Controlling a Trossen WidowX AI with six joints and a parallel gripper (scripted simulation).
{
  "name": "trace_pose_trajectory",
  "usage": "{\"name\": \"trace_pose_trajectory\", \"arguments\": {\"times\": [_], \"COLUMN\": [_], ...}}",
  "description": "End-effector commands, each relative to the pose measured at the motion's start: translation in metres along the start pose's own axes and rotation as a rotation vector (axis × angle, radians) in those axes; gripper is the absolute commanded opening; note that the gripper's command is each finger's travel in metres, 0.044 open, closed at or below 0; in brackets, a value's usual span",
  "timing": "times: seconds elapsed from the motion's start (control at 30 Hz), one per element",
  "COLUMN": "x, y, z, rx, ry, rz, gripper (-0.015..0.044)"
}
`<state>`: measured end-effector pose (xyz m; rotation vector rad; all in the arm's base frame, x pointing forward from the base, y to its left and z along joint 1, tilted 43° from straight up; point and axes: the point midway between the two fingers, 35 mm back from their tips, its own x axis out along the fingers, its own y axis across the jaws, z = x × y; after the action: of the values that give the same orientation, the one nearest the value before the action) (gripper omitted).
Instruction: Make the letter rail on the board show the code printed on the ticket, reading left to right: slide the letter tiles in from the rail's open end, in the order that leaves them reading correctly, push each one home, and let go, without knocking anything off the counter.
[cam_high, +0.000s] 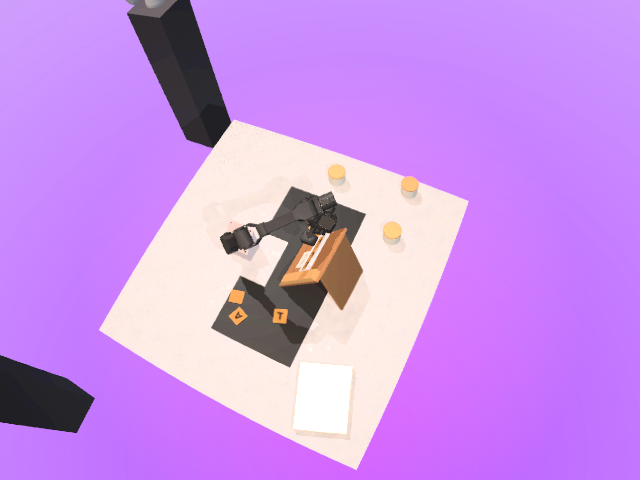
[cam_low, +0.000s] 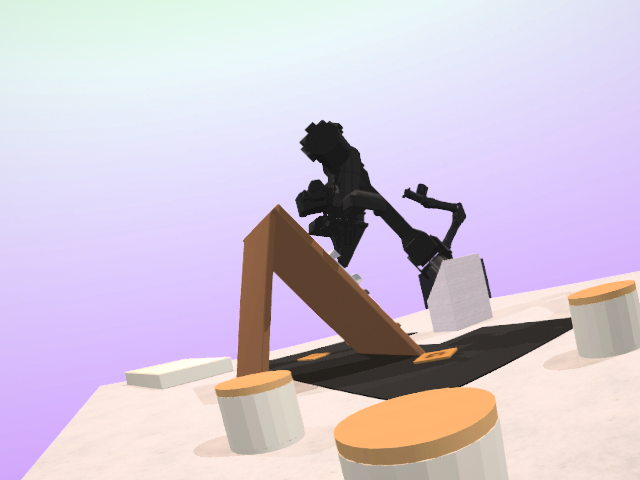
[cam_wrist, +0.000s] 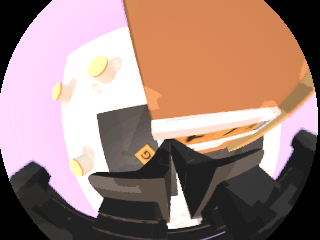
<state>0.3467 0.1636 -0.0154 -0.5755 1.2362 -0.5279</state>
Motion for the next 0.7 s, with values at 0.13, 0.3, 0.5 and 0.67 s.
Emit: {"name": "trace_pose_trajectory", "arguments": {"times": [0.13, 0.3, 0.5, 0.67], "x": [0.001, -0.003, -0.011, -0.017], "y": [-0.004, -0.001, 0.0, 0.0], "z": [0.0, -0.003, -0.009, -0.015], "rx": [-0.002, -0.002, -0.003, -0.003], "ry": [0.0, 0.0, 0.001, 0.001], "rz": [-0.004, -0.004, -0.004, -0.003], "gripper": [0.0, 0.0, 0.0, 0.0]}}
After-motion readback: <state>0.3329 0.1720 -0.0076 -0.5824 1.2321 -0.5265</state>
